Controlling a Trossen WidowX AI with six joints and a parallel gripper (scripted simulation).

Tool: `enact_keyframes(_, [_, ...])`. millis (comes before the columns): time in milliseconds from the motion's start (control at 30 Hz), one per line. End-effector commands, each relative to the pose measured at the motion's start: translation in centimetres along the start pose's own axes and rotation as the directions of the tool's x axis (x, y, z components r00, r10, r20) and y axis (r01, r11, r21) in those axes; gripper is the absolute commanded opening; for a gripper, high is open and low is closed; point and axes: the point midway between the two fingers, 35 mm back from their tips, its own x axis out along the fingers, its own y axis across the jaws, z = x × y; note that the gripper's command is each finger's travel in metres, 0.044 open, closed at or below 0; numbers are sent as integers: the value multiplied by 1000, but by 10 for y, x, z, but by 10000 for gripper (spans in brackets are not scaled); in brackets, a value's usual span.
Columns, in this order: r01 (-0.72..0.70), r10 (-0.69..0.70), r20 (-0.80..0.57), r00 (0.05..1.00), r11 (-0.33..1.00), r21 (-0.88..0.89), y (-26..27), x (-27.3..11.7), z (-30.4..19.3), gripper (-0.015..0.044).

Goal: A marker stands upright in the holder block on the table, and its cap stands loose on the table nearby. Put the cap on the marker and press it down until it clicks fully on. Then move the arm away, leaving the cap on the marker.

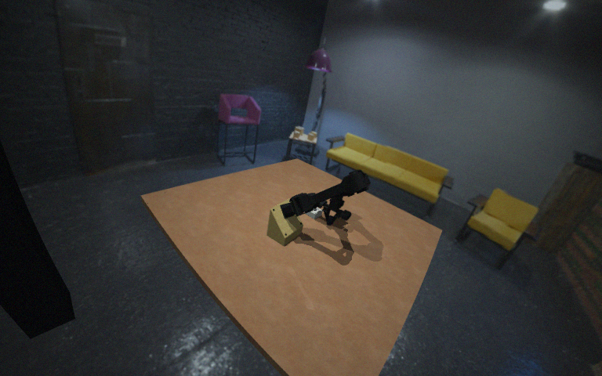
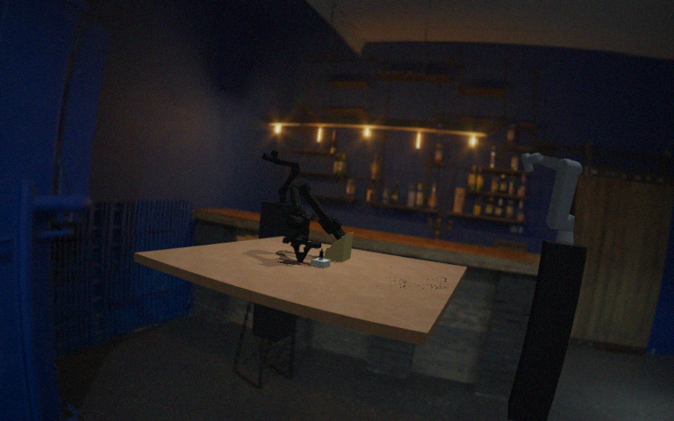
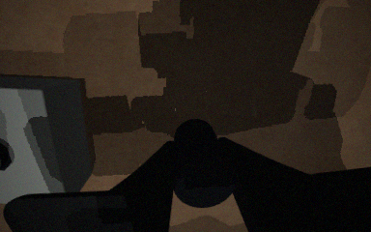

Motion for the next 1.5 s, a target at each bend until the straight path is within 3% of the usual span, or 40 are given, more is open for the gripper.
enact_keyframes(0, [-5,5,0,1000,1000,0,0,-3,0,5])
enact_keyframes(900, [-7,7,0,1000,1000,0,0,-60,1,0])
enact_keyframes(1467, [-30,30,4,1000,1000,-3,48,-79,14,0])
